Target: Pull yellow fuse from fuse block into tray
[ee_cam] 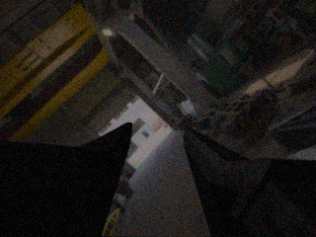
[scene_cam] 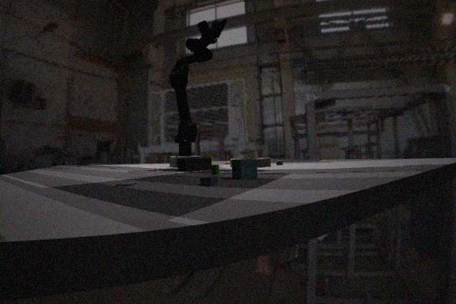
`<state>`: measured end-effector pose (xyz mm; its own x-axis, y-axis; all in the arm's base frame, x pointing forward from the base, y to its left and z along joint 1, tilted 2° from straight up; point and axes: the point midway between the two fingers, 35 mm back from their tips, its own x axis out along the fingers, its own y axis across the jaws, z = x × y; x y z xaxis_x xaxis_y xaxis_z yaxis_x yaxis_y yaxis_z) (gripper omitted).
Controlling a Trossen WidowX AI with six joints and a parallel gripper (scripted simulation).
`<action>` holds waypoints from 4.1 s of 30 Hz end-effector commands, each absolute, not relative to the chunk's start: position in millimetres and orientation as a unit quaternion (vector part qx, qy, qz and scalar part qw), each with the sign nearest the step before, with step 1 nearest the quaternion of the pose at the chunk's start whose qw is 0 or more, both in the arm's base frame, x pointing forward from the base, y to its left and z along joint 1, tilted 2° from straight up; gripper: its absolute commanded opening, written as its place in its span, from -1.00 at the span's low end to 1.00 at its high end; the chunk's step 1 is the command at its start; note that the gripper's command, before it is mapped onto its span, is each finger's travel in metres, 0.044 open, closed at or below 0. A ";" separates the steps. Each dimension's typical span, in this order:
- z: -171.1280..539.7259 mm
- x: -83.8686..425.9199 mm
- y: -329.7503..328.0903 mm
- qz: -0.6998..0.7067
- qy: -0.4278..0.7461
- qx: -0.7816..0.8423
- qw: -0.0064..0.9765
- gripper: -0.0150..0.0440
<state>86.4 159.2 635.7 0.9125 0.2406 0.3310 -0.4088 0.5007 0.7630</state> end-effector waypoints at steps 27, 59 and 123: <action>577.5 232.0 265.7 0.056 -0.266 -0.124 0.954 -0.24; 198.6 412.6 23.1 0.082 0.366 -0.398 0.837 -0.24; 46.6 274.3 -89.8 0.096 0.683 -0.122 0.714 -0.24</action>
